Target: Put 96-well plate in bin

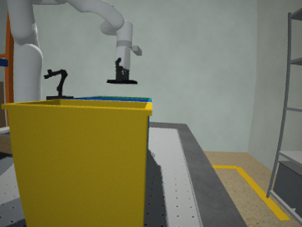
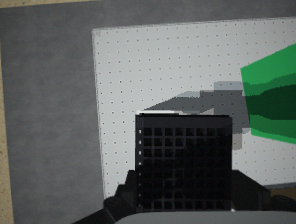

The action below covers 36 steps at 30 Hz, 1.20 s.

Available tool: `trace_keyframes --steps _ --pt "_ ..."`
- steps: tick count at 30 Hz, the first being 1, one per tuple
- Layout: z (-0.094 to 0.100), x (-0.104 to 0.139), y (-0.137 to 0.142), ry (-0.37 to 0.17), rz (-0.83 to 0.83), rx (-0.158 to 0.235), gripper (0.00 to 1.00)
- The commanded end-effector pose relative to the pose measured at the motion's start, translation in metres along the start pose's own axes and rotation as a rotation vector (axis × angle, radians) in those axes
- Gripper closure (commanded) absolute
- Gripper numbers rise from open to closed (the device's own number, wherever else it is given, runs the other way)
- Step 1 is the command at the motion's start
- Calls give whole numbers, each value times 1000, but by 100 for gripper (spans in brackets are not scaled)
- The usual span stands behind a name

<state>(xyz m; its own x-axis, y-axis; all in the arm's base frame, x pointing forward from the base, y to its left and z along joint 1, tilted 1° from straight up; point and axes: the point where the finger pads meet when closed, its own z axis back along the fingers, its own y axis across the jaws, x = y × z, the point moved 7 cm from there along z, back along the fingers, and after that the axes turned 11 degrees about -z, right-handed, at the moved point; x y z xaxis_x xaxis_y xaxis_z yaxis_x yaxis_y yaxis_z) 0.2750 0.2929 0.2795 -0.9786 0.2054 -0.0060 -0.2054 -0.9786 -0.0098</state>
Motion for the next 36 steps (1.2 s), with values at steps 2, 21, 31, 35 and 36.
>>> trace_keyframes --steps 2,21,31,35,36 --pt "2 0 -1 2 0 -4 100" --pt "-1 -27 42 3 177 -2 100" --pt "-3 -40 64 3 177 0 100" --pt "-4 -47 76 4 177 0 100" --pt "-4 -49 79 4 177 0 100"
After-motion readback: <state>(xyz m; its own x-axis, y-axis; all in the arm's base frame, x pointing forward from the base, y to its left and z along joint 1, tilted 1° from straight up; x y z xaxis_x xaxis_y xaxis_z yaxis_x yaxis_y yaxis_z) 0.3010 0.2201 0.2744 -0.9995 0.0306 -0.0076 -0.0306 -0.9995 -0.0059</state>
